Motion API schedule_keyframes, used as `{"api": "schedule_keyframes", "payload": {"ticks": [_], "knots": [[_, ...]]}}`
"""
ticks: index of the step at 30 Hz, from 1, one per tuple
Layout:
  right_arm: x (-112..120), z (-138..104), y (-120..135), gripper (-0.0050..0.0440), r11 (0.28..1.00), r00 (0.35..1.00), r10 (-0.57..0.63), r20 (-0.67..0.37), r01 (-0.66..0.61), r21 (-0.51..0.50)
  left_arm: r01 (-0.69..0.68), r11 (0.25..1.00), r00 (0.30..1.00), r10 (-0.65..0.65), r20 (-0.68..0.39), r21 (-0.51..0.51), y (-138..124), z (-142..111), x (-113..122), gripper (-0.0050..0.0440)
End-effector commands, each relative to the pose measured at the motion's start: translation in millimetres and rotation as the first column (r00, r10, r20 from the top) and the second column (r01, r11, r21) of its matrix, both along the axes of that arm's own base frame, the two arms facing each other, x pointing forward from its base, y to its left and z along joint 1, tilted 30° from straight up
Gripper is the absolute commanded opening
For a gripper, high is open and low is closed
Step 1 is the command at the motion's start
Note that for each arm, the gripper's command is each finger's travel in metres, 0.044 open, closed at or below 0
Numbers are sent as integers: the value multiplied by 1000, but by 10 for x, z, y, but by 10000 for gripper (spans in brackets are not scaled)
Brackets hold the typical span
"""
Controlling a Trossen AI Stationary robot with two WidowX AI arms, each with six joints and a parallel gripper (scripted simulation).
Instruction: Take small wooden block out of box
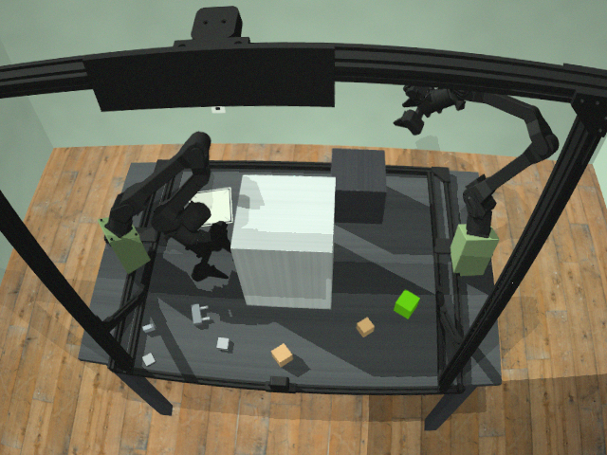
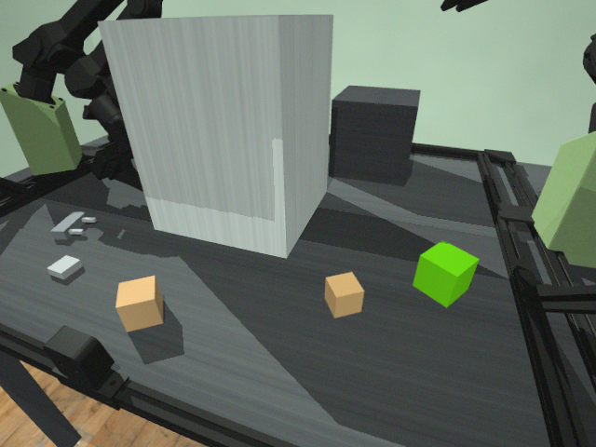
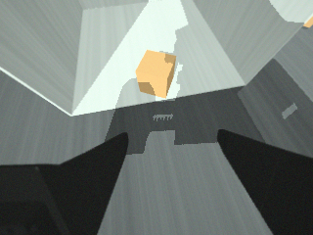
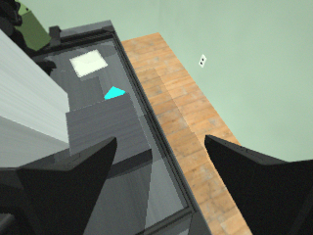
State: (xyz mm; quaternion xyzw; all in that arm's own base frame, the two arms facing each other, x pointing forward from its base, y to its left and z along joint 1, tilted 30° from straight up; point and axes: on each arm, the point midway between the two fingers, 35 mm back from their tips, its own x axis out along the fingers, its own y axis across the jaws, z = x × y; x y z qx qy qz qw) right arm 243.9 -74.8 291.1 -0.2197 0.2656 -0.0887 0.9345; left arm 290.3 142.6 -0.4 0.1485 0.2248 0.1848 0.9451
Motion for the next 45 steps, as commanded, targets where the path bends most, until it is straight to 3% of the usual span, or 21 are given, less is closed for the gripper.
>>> {"api": "schedule_keyframes", "payload": {"ticks": [1, 45], "knots": [[-1, 2, -3, 400, 1000, 1000, -4, 3, 4, 1, 3, 1000, 1000, -3, 2, 3, 2, 3, 14, 400], [-1, 2, -3, 400, 1000, 1000, -4, 3, 4, 1, -58, 998, 990, 56, 127, 16, 185, 195, 532, 400]]}}
